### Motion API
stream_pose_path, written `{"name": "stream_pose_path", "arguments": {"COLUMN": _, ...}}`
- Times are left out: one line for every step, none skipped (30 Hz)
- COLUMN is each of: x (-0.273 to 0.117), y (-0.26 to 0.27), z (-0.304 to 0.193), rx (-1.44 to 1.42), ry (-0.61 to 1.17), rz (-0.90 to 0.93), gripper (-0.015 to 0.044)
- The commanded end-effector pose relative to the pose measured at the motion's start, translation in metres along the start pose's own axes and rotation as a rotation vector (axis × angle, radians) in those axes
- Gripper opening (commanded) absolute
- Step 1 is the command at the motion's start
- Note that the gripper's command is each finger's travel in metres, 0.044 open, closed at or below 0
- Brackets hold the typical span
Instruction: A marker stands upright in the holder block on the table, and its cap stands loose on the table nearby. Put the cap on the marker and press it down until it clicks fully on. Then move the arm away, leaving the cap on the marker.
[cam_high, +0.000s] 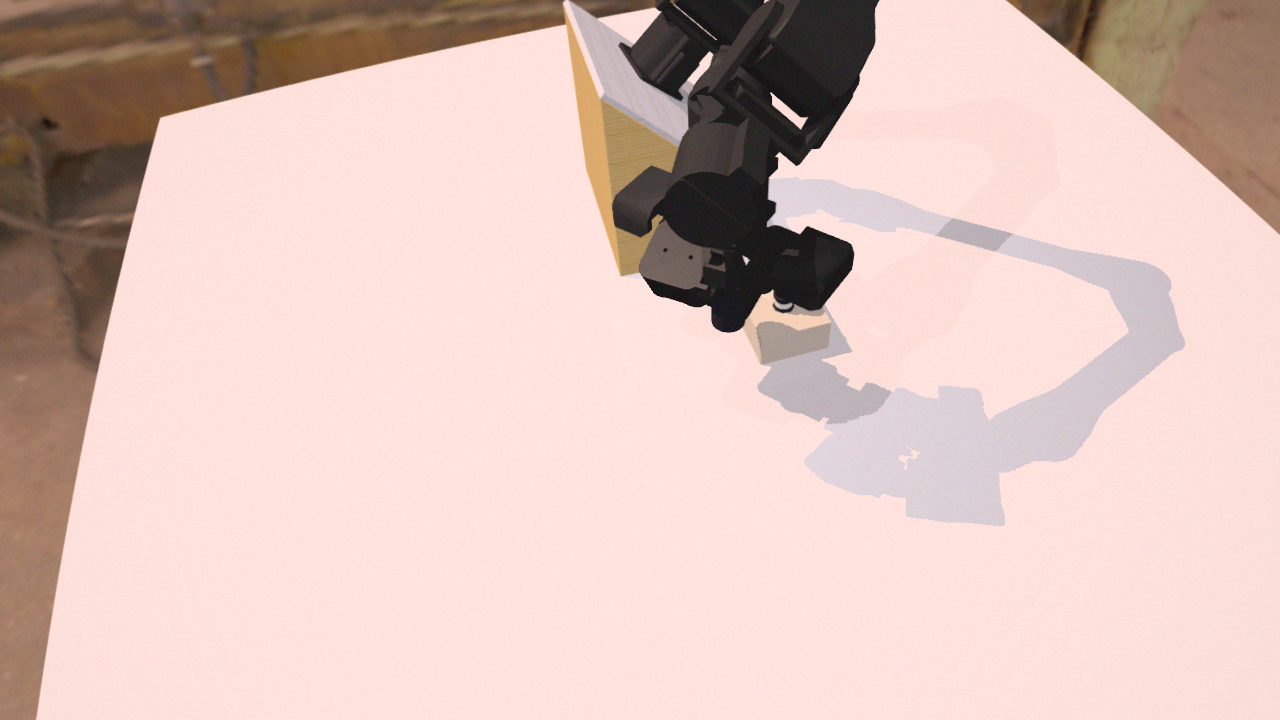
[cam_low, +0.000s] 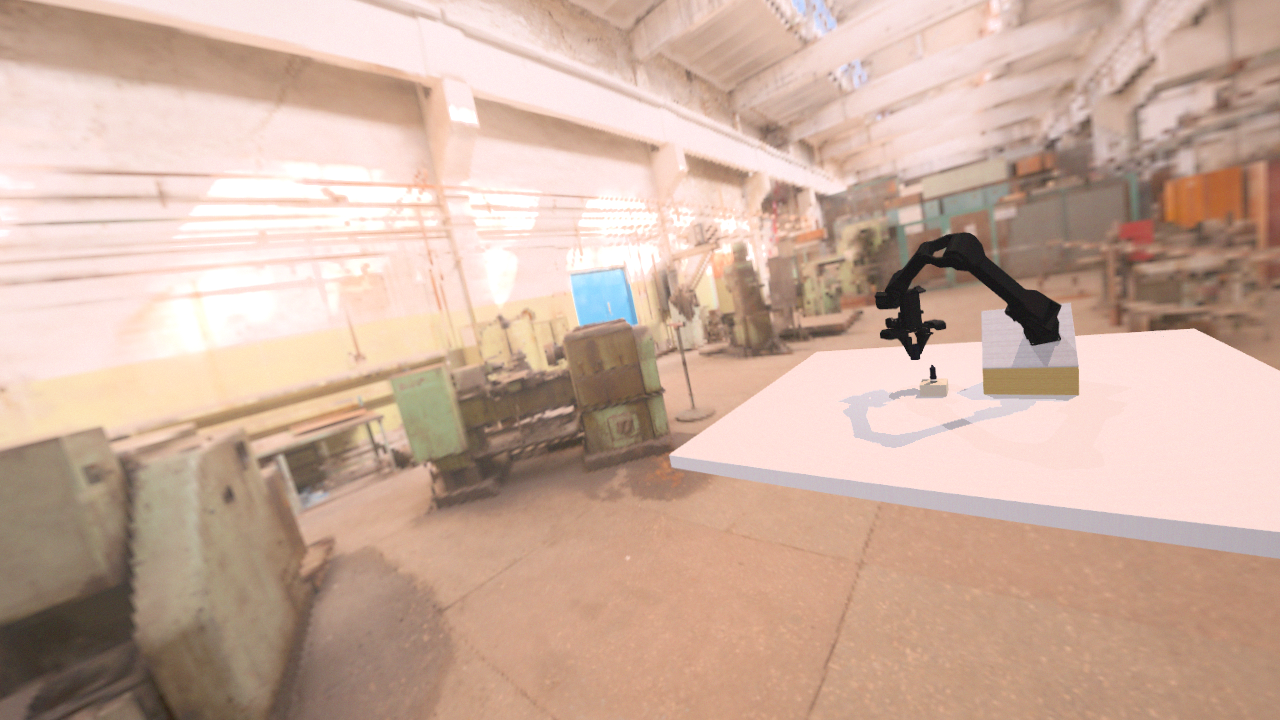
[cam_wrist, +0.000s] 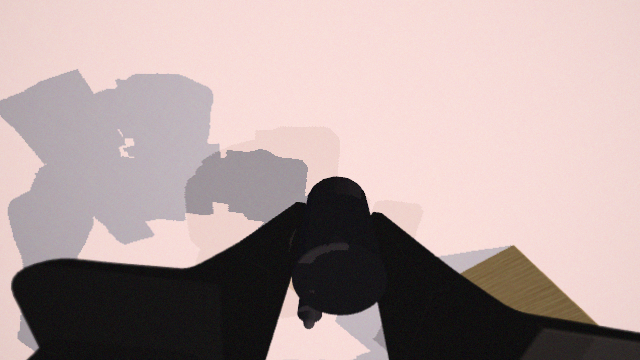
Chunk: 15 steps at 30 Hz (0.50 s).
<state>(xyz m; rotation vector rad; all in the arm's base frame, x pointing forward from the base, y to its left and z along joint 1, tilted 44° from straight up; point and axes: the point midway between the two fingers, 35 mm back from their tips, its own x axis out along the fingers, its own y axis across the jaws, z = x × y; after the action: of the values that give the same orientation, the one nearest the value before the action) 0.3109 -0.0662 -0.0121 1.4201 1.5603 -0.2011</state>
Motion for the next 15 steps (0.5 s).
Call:
{"name": "stream_pose_path", "arguments": {"x": -0.003, "y": 0.002, "z": -0.011, "rx": 0.005, "ry": 0.004, "rz": 0.003, "gripper": 0.0000}}
{"name": "stream_pose_path", "arguments": {"x": -0.004, "y": 0.002, "z": -0.014, "rx": 0.005, "ry": 0.004, "rz": 0.003, "gripper": 0.0000}}
{"name": "stream_pose_path", "arguments": {"x": -0.004, "y": 0.003, "z": -0.017, "rx": 0.006, "ry": 0.004, "rz": 0.003, "gripper": 0.0000}}
{"name": "stream_pose_path", "arguments": {"x": -0.005, "y": 0.003, "z": -0.019, "rx": 0.006, "ry": 0.004, "rz": 0.003, "gripper": 0.0000}}
{"name": "stream_pose_path", "arguments": {"x": -0.006, "y": 0.003, "z": -0.022, "rx": 0.006, "ry": 0.004, "rz": 0.003, "gripper": 0.0000}}
{"name": "stream_pose_path", "arguments": {"x": -0.006, "y": 0.004, "z": -0.025, "rx": 0.006, "ry": 0.004, "rz": 0.003, "gripper": 0.0000}}
{"name": "stream_pose_path", "arguments": {"x": -0.007, "y": 0.004, "z": -0.028, "rx": 0.006, "ry": 0.005, "rz": 0.003, "gripper": 0.0000}}
{"name": "stream_pose_path", "arguments": {"x": -0.008, "y": 0.004, "z": -0.030, "rx": 0.006, "ry": 0.005, "rz": 0.003, "gripper": 0.0000}}
{"name": "stream_pose_path", "arguments": {"x": -0.008, "y": 0.005, "z": -0.033, "rx": 0.006, "ry": 0.005, "rz": 0.003, "gripper": 0.0000}}
{"name": "stream_pose_path", "arguments": {"x": -0.009, "y": 0.005, "z": -0.036, "rx": 0.006, "ry": 0.005, "rz": 0.003, "gripper": 0.0000}}
{"name": "stream_pose_path", "arguments": {"x": -0.009, "y": 0.005, "z": -0.038, "rx": 0.006, "ry": 0.005, "rz": 0.003, "gripper": 0.0000}}
{"name": "stream_pose_path", "arguments": {"x": -0.010, "y": 0.005, "z": -0.041, "rx": 0.006, "ry": 0.005, "rz": 0.003, "gripper": 0.0000}}
{"name": "stream_pose_path", "arguments": {"x": -0.011, "y": 0.005, "z": -0.044, "rx": 0.006, "ry": 0.005, "rz": 0.003, "gripper": 0.0000}}
{"name": "stream_pose_path", "arguments": {"x": -0.011, "y": 0.006, "z": -0.046, "rx": 0.006, "ry": 0.006, "rz": 0.003, "gripper": 0.0000}}
{"name": "stream_pose_path", "arguments": {"x": -0.012, "y": 0.006, "z": -0.049, "rx": 0.006, "ry": 0.006, "rz": 0.003, "gripper": 0.0000}}
